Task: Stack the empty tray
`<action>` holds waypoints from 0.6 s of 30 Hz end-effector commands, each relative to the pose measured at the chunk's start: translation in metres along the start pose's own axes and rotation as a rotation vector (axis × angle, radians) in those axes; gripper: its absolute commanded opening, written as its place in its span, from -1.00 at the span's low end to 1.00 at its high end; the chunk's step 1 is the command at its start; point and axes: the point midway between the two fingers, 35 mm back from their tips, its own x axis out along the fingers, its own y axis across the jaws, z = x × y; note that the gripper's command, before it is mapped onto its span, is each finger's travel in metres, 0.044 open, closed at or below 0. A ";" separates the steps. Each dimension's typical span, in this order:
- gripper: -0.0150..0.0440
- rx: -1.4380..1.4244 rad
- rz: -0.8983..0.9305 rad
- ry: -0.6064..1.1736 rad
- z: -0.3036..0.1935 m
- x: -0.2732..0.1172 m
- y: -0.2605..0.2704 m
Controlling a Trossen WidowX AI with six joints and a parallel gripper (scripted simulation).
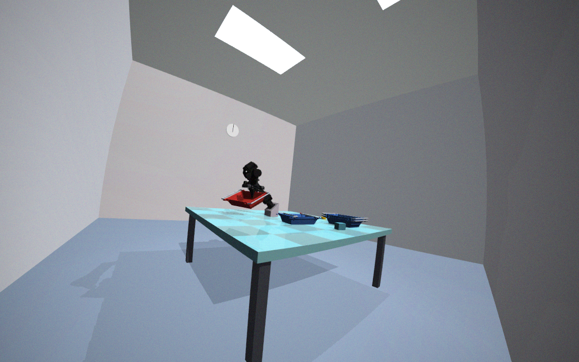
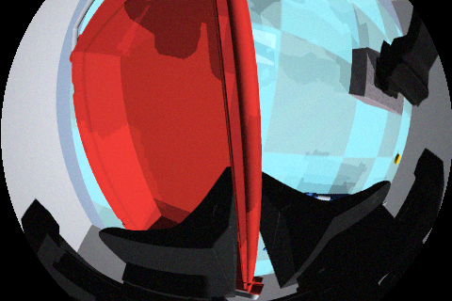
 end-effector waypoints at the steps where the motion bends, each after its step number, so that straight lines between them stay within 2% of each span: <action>1: -0.49 0.007 0.013 -0.001 0.000 -0.002 0.003; 10: -0.49 -0.002 0.011 0.001 -0.002 -0.002 0.002; 18: -0.49 -0.115 -0.008 0.015 -0.033 -0.002 -0.005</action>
